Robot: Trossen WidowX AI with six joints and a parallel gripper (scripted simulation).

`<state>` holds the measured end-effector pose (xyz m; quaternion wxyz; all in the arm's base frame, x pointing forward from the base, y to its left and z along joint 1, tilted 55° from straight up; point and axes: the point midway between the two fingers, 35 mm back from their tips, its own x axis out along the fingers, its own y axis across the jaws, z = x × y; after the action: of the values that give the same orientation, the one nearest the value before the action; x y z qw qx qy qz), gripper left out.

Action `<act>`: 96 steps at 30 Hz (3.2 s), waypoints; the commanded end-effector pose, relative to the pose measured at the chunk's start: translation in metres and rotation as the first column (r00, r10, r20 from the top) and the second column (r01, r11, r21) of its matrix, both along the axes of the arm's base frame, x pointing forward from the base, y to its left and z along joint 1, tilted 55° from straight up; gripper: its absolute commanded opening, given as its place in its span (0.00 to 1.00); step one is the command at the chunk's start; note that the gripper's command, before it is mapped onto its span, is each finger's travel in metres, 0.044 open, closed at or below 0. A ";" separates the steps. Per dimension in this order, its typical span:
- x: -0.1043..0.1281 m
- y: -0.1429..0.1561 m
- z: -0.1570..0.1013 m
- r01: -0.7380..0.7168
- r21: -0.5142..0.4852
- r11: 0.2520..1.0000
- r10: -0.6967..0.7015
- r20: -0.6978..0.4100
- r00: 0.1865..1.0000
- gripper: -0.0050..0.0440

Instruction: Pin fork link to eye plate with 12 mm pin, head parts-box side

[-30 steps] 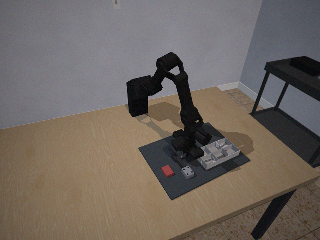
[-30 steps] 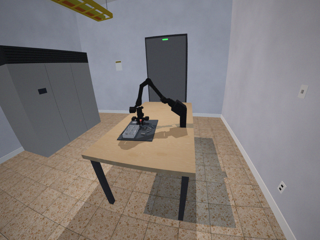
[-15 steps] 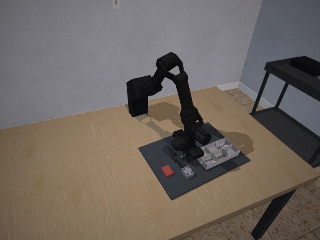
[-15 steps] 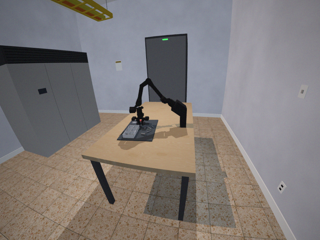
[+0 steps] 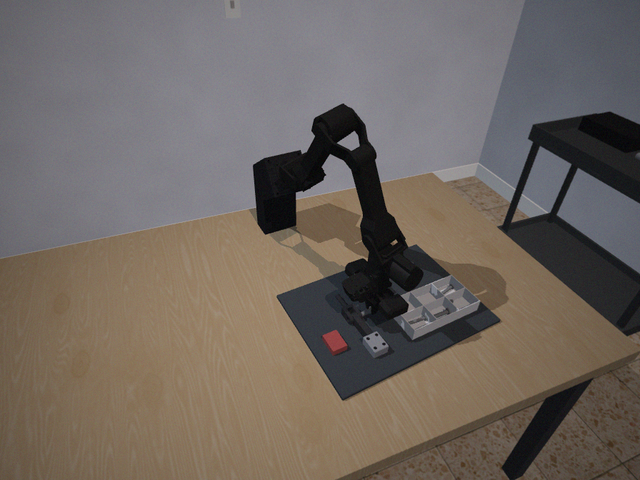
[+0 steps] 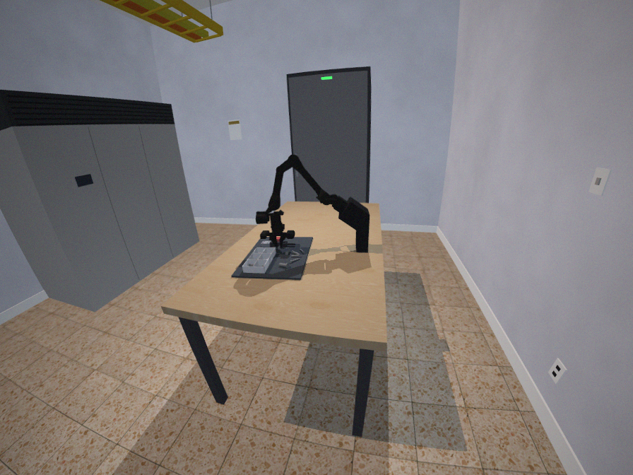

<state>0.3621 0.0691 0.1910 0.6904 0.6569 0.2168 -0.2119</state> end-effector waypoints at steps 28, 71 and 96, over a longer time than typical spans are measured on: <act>-0.001 -0.015 0.008 0.035 -0.011 0.999 -0.035 0.025 0.999 0.00; 0.000 -0.016 0.008 0.032 -0.006 0.999 -0.032 0.026 0.999 0.00; -0.001 -0.021 0.009 0.021 -0.002 1.000 -0.021 0.027 0.999 0.00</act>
<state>0.3632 0.0540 0.1909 0.6906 0.6566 0.2114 -0.2175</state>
